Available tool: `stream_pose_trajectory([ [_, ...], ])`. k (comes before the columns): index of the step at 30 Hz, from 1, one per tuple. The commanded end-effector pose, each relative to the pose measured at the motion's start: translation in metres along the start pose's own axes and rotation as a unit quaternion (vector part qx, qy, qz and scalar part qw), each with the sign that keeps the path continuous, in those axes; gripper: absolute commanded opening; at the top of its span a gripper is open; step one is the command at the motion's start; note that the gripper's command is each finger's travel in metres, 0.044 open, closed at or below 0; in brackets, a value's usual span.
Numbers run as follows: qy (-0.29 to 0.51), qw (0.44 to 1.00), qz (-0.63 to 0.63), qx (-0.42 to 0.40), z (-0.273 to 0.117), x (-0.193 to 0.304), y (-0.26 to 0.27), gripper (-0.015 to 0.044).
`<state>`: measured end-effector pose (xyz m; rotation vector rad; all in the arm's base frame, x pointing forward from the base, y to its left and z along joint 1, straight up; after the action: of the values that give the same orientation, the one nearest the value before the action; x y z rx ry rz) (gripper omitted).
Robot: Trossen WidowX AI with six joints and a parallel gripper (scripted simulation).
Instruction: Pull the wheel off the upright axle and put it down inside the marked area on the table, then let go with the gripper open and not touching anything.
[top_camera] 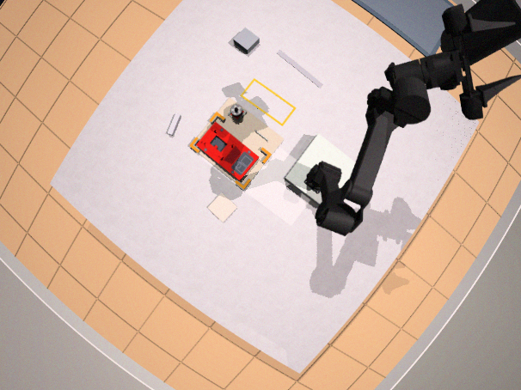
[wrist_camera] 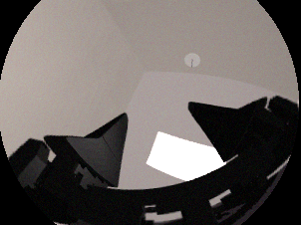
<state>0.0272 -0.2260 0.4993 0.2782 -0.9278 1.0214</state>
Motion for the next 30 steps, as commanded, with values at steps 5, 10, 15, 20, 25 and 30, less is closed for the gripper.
stream_pose_trajectory([
  [5,-0.018,0.999,-0.031,0.035,-0.003,-0.007,-0.014,0.03],
  [10,-0.053,0.986,-0.103,0.122,-0.016,-0.022,-0.046,0.03],
  [15,-0.074,0.961,-0.168,0.207,-0.034,-0.036,-0.077,0.03],
  [20,-0.083,0.925,-0.228,0.292,-0.057,-0.048,-0.106,0.03],
  [25,-0.081,0.882,-0.283,0.367,-0.082,-0.054,-0.129,0.03],
  [30,-0.072,0.831,-0.331,0.441,-0.11,-0.06,-0.149,0.03],
])
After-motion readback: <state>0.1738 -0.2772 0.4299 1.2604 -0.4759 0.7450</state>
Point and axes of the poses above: the point midway between the two fingers, 35 mm back from their tips, its own z axis out along the fingers, its own y axis across the jaws, x = y × z, the point moved 9 cm from there along -z, back along the fingers, and after that the axes turned 7 degrees about -z, right-handed, at the moved point
